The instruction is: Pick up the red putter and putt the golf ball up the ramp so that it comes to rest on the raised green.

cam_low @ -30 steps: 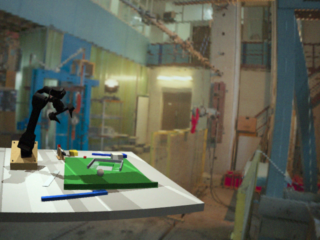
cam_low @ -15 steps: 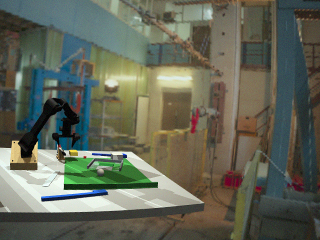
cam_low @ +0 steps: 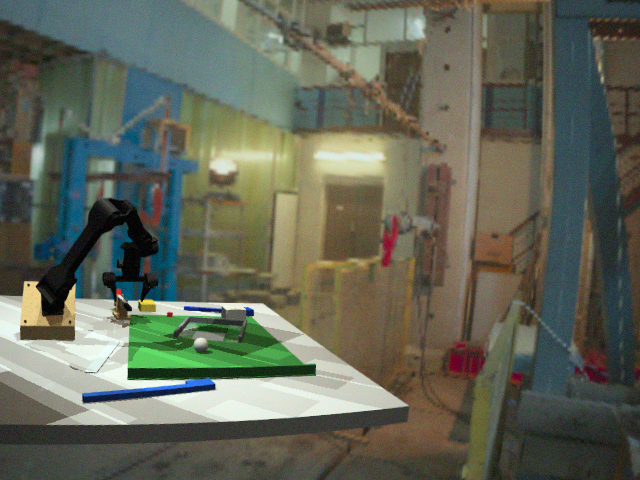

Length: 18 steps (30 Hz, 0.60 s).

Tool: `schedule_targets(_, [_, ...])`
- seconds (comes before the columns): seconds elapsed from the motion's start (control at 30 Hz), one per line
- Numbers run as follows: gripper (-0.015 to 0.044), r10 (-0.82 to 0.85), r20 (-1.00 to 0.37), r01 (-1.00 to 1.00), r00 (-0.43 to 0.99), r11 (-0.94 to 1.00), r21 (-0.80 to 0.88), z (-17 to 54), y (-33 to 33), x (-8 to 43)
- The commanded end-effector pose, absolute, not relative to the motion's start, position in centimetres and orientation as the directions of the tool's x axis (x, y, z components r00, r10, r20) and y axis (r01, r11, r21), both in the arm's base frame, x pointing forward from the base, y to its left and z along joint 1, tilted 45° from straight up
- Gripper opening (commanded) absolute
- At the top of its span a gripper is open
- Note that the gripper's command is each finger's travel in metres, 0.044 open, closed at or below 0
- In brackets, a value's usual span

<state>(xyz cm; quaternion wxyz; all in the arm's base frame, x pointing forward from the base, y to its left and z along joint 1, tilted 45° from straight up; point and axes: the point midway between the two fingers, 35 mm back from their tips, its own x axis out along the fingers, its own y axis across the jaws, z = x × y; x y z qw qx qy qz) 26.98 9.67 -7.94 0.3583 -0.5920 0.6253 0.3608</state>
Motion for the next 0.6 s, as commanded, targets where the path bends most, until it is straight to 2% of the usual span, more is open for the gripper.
schedule_targets(0.0, [0.0440,-0.488,-0.872,-0.999,-0.047,0.034,0.035,-8.4,9.3,26.7])
schedule_targets(0.57, [0.0440,-0.489,-0.871,-0.999,-0.047,0.034,0.034,-10.3,7.3,26.6])
